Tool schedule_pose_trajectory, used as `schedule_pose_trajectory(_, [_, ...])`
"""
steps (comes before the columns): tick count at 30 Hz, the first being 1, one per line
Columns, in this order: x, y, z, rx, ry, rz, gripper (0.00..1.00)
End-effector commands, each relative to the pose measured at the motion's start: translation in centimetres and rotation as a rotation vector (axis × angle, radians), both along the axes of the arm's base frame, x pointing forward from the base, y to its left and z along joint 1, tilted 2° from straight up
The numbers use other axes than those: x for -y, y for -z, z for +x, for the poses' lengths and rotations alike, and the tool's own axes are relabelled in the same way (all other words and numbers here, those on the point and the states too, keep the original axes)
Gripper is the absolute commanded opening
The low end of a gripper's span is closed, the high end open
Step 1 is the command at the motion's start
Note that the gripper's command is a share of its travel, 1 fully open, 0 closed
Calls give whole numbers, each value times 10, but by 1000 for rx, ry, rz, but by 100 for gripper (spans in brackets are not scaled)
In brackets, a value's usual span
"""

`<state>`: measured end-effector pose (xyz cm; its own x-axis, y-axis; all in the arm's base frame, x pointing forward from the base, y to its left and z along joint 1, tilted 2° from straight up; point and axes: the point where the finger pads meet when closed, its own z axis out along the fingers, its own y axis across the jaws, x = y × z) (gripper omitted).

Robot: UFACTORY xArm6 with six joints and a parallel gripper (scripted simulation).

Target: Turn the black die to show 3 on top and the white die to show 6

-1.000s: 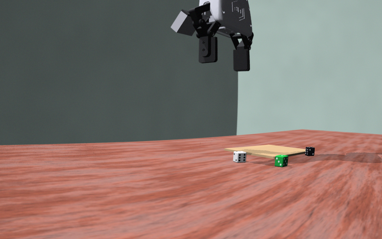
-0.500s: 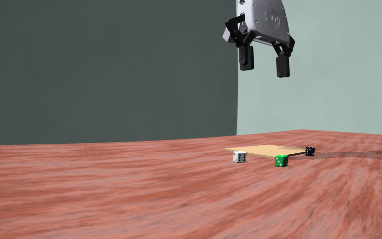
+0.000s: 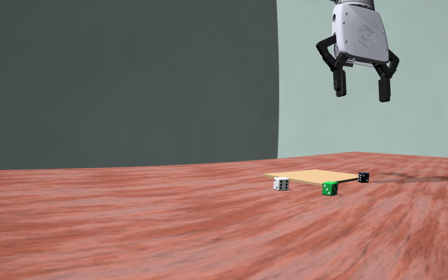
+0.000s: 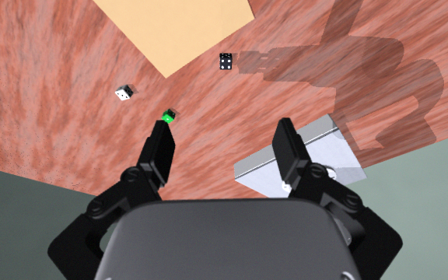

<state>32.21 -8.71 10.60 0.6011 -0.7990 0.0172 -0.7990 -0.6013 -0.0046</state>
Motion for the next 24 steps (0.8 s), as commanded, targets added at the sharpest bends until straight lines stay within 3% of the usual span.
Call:
schedule_pose_trajectory(1, [4, -2, -3, 10, 23, -5, 100])
schedule_pose_trajectory(16, [4, -2, -3, 10, 31, -5, 100])
schedule_pose_trajectory(24, [5, 6, -4, 13, 273, 0, 100])
